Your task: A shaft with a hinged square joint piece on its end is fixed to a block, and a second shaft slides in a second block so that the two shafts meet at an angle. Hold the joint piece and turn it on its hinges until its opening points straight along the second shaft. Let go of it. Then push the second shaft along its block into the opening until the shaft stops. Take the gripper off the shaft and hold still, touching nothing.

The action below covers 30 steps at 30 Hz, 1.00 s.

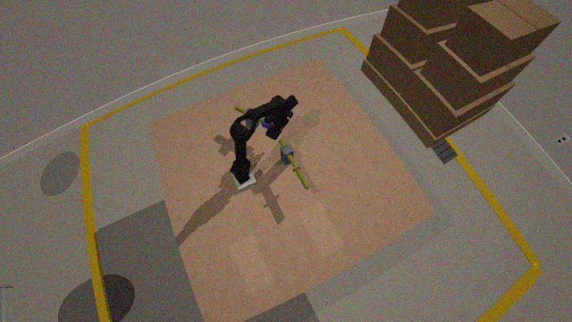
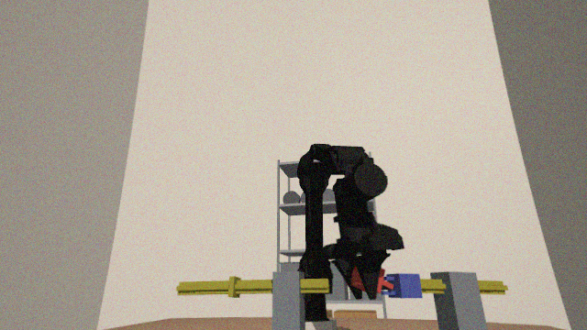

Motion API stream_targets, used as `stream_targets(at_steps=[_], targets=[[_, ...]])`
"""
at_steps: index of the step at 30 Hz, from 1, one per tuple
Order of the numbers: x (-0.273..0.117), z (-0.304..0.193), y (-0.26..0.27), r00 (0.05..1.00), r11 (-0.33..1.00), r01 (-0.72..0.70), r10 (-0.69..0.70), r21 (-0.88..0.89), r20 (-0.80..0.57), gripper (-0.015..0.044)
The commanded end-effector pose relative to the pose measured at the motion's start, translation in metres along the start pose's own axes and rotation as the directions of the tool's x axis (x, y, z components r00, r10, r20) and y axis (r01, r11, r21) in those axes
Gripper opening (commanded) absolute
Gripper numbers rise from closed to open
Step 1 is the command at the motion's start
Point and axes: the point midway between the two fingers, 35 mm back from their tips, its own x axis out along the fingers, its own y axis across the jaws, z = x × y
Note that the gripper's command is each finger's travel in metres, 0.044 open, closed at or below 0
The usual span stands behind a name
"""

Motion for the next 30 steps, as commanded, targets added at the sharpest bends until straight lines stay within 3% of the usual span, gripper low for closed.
stream_targets(at_steps=[1,13,30], targets=[[0.0016,-0.0005,0.0027,0.999,0.998,0.006,-0.008,0.061,0.036,0.0],[0.0072,-0.0008,0.0107,0.988,0.972,0.019,-0.053,0.233,0.142,0.0],[0.0078,-0.0005,0.0112,0.985,0.968,0.021,-0.063,0.25,0.162,0.0]])
